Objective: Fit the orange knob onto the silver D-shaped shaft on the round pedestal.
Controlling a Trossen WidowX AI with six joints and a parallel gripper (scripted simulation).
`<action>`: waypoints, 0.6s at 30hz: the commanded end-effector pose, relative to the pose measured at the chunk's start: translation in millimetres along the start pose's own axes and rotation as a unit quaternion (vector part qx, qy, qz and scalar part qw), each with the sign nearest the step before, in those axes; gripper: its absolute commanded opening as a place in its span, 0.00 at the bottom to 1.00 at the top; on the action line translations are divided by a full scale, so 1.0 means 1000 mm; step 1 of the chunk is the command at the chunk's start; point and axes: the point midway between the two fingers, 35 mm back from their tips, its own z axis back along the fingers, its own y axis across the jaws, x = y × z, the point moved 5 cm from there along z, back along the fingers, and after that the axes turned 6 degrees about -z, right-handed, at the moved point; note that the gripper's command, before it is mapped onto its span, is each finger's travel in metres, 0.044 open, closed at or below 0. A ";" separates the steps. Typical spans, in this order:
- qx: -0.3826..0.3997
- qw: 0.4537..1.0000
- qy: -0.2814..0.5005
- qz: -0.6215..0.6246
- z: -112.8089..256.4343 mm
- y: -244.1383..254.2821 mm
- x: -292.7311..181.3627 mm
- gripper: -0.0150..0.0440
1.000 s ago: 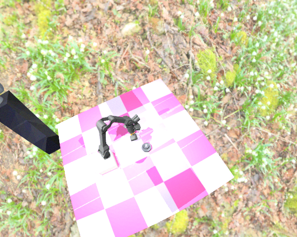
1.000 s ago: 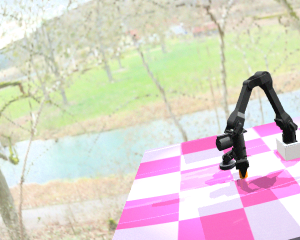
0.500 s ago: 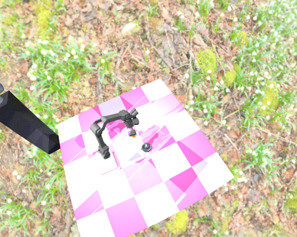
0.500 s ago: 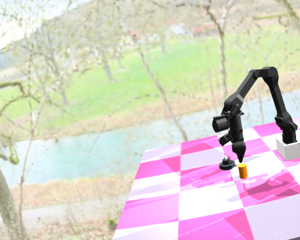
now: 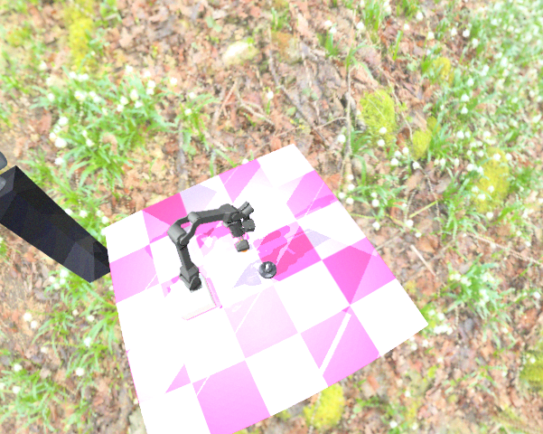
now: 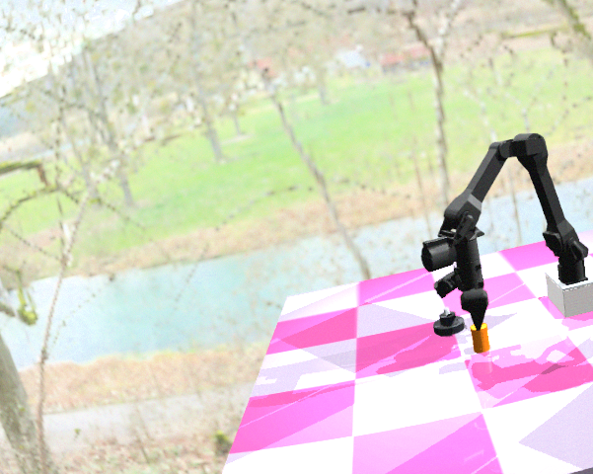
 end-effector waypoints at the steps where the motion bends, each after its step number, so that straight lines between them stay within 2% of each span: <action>1: -0.003 1.000 0.002 -0.002 -0.008 -0.001 -0.001 1.00; 18: -0.003 1.000 0.002 -0.002 -0.035 -0.001 0.000 1.00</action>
